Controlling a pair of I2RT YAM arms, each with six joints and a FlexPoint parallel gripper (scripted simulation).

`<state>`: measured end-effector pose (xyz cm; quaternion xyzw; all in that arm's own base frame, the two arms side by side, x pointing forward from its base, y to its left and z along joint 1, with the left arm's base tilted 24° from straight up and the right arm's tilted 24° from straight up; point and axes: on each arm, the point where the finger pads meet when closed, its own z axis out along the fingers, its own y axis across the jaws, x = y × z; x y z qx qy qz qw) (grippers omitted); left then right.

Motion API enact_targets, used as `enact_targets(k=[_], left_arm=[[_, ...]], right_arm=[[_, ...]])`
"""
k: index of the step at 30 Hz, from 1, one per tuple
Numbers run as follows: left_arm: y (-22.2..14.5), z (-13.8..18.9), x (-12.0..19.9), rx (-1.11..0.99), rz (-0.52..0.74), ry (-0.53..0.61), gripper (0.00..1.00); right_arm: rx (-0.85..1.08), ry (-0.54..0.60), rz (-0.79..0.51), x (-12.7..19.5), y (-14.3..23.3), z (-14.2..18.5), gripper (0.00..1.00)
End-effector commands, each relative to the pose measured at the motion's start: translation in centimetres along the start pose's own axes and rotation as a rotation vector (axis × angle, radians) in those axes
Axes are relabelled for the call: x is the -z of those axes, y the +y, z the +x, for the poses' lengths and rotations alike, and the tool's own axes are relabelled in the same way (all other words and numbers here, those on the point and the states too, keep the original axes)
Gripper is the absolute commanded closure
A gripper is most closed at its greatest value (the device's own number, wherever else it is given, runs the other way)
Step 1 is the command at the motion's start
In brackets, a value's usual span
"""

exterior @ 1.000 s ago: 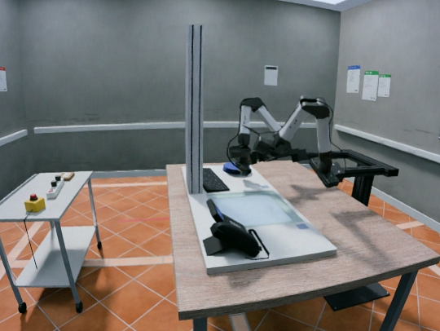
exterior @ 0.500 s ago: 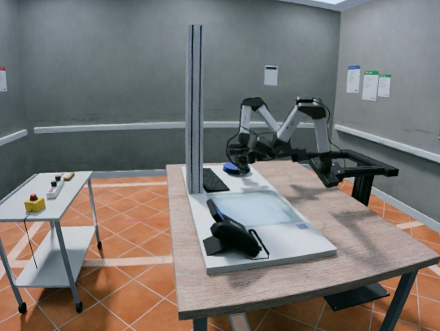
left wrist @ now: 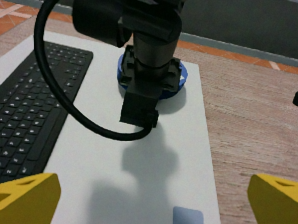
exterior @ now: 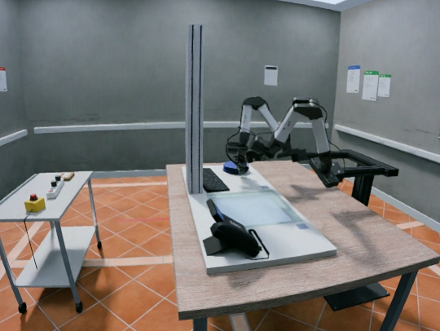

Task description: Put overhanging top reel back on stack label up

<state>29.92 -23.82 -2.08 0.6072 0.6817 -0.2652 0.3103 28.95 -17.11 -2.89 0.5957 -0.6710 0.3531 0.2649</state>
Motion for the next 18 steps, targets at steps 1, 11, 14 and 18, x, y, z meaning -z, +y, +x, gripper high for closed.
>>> enact_targets(k=[1,11,14,18], left_arm=[[0.5,-0.9,-0.5,-0.005,-0.002,-0.022,0.00],[0.8,-0.8,-1.6,0.000,-0.001,-0.011,0.00],[0.8,-0.8,-2.0,0.001,0.001,-0.009,0.00],[0.8,-0.8,-2.2,0.001,0.002,-0.008,0.00]], right_arm=[[-0.016,-0.004,0.040,0.2,-1.0,0.9,1.00],[-0.015,-0.002,0.041,-0.3,-1.0,1.9,1.00],[-0.015,-0.002,0.041,-0.3,-1.0,1.9,1.00],[-0.015,-0.002,0.041,-0.3,-1.0,1.9,1.00]])
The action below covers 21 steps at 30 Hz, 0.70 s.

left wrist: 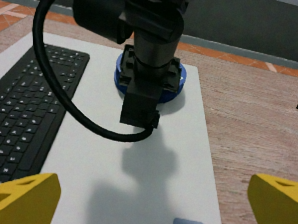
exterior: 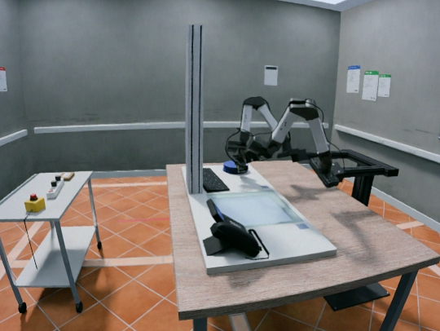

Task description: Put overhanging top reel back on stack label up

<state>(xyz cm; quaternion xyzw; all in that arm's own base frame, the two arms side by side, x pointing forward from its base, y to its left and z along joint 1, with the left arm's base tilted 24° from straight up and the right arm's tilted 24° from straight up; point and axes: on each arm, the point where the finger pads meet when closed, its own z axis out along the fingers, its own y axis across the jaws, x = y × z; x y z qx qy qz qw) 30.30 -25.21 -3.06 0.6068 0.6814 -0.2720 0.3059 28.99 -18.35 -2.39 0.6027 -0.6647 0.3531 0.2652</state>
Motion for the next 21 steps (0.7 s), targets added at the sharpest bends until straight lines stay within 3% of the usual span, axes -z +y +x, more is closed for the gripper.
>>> enact_targets(k=[1,7,14,15,17,21], left_arm=[[0.7,-0.5,-0.5,-0.002,-0.012,-0.003,0.00],[0.7,-1.9,-0.9,-0.023,-0.006,-0.037,0.00],[1.0,-4.2,0.2,-0.059,-0.018,-0.085,0.00],[0.9,-4.2,0.2,-0.062,-0.014,-0.084,0.00],[0.9,-4.2,0.2,-0.062,-0.014,-0.084,0.00],[0.8,-5.8,0.4,-0.088,-0.011,-0.125,0.00]], right_arm=[[-0.032,-0.001,0.033,0.4,-0.8,0.8,1.00],[-0.057,0.020,0.060,2.6,-2.2,1.7,1.00],[-0.066,0.014,0.069,9.3,-2.1,1.7,1.00],[-0.066,0.014,0.065,10.1,-2.0,1.7,0.89],[-0.066,0.014,0.065,10.1,-2.0,1.7,0.89],[-0.109,-0.040,0.052,12.1,-1.6,1.2,0.44]])
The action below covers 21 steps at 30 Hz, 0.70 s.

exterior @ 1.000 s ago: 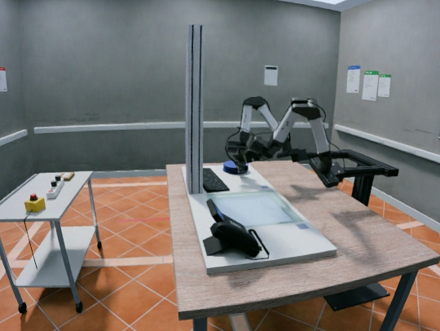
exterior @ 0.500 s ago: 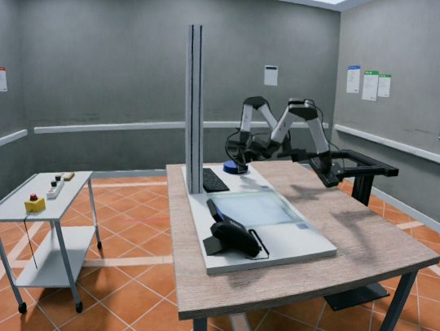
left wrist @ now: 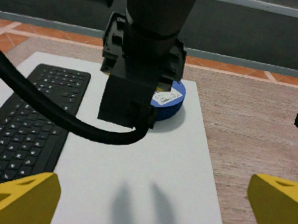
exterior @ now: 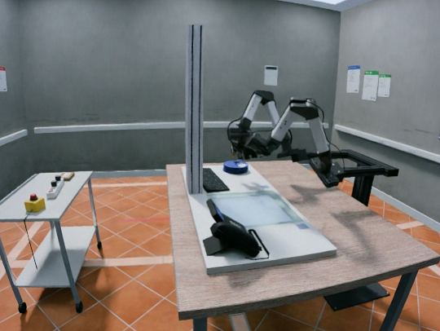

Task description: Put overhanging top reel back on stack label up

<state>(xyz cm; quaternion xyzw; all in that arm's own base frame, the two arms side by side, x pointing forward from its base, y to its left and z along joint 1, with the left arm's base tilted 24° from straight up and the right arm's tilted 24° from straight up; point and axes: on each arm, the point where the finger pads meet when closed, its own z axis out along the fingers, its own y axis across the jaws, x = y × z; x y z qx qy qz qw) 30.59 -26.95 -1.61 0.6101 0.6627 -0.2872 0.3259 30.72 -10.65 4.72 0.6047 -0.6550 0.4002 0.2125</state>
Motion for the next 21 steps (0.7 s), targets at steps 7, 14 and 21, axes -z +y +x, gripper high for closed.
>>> enact_targets(k=[7,14,21], left_arm=[[0.0,-4.5,0.1,-0.086,0.031,-0.090,0.00],[-0.5,-4.8,-0.5,-0.099,0.066,-0.102,0.00],[-1.3,-5.5,-1.3,-0.124,0.107,-0.116,0.00]], right_arm=[[-0.338,-0.192,-0.078,1.1,0.8,1.9,0.39],[-0.637,-0.367,-0.085,0.2,1.4,4.0,0.39],[-1.020,-0.537,-0.102,-1.3,2.9,8.1,0.39]])
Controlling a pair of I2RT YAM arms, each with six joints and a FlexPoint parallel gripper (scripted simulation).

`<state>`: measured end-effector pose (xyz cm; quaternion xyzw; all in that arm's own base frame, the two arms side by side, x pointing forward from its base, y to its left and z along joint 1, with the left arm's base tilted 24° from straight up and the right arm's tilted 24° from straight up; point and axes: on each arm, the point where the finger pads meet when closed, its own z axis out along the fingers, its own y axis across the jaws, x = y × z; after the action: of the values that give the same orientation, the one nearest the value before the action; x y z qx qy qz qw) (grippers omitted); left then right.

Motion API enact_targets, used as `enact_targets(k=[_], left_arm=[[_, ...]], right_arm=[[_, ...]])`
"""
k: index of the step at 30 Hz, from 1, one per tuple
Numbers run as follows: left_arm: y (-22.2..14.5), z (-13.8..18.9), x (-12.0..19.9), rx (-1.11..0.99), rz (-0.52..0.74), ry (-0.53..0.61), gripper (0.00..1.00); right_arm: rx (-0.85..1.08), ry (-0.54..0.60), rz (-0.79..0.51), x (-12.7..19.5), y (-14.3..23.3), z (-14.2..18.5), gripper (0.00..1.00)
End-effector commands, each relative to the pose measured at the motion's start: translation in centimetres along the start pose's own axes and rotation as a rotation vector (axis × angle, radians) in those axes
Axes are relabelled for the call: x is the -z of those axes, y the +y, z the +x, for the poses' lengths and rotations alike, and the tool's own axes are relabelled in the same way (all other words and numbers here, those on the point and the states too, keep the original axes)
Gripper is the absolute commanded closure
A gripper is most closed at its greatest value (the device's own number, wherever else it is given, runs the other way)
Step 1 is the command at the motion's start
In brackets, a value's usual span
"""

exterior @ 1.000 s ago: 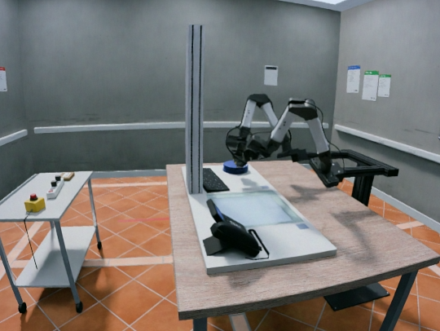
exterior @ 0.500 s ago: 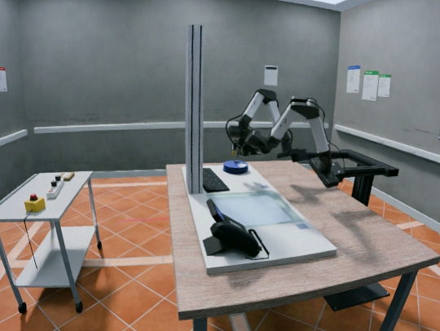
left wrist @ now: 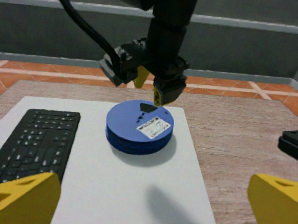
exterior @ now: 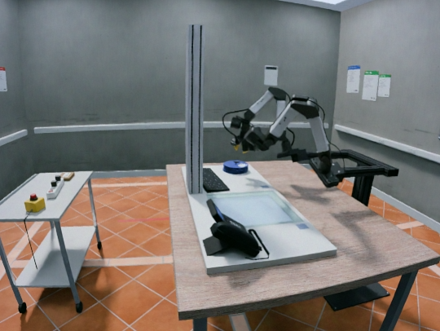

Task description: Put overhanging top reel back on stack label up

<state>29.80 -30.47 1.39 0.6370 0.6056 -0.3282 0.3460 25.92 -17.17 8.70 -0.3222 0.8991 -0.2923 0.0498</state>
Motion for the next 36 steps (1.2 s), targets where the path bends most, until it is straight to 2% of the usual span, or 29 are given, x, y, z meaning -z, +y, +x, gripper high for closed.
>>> enact_targets(k=[1,7,9,16,21,36], left_arm=[[-0.2,-1.0,-0.7,-0.036,0.033,-0.019,0.00],[-0.5,-1.7,-1.3,-0.058,0.059,-0.027,0.00],[-0.5,-1.7,-1.3,-0.058,0.059,-0.027,0.00],[-0.5,-2.2,-2.1,-0.088,0.068,-0.014,0.00],[-0.6,-2.5,-2.7,-0.107,0.076,-0.006,0.00],[-0.3,-2.4,-2.5,-0.104,0.068,-0.008,0.00]], right_arm=[[-0.194,-0.208,-0.012,0.5,-0.9,-0.3,0.39],[-0.454,-0.314,-0.020,0.6,-2.6,2.9,0.39],[-0.454,-0.314,-0.020,0.6,-2.6,2.9,0.39],[-0.638,-0.358,-0.040,-0.2,-3.6,5.8,0.39],[-0.659,-0.337,-0.032,-0.4,-3.7,6.8,0.39],[-0.653,-0.341,-0.034,-0.4,-3.6,6.6,0.39]])
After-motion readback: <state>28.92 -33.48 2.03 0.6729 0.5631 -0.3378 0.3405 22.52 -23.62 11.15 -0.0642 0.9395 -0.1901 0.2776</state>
